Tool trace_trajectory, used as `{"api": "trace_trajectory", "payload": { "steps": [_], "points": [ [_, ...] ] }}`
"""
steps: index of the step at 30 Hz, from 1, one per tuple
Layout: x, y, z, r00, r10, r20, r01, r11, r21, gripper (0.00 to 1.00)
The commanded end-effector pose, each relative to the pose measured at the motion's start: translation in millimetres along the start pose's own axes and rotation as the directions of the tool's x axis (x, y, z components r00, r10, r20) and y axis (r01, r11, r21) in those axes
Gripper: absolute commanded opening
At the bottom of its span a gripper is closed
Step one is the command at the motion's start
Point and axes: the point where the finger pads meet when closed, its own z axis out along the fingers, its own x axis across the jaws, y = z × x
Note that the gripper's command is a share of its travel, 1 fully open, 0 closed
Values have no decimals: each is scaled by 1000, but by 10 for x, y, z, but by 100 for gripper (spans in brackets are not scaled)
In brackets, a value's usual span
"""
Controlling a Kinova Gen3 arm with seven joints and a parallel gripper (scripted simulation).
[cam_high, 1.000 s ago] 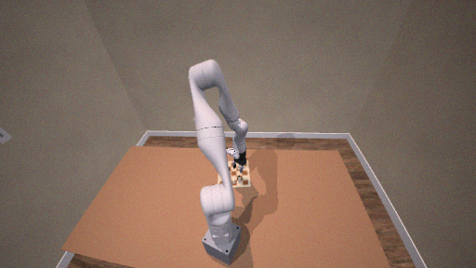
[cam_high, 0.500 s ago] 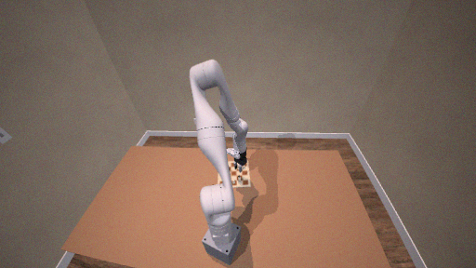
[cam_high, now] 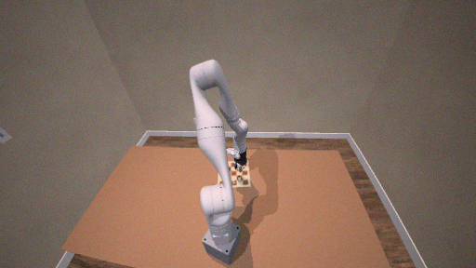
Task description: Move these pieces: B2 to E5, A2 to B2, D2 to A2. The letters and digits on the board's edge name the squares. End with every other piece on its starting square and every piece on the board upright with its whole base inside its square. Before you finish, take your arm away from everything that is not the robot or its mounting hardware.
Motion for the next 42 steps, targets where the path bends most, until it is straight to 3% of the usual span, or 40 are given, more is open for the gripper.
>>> {"api": "trace_trajectory", "payload": {
  "steps": [1, 24, 42],
  "points": [
    [3, 5, -5, 1000, 0, -1, 0, 1000, -1, 68],
    [3, 5, 10, 1000, 0, -1, 0, 1000, -1, 68],
    [-3, 2, 187, 1000, 0, -1, 0, 1000, -1, 68]
  ]
}}
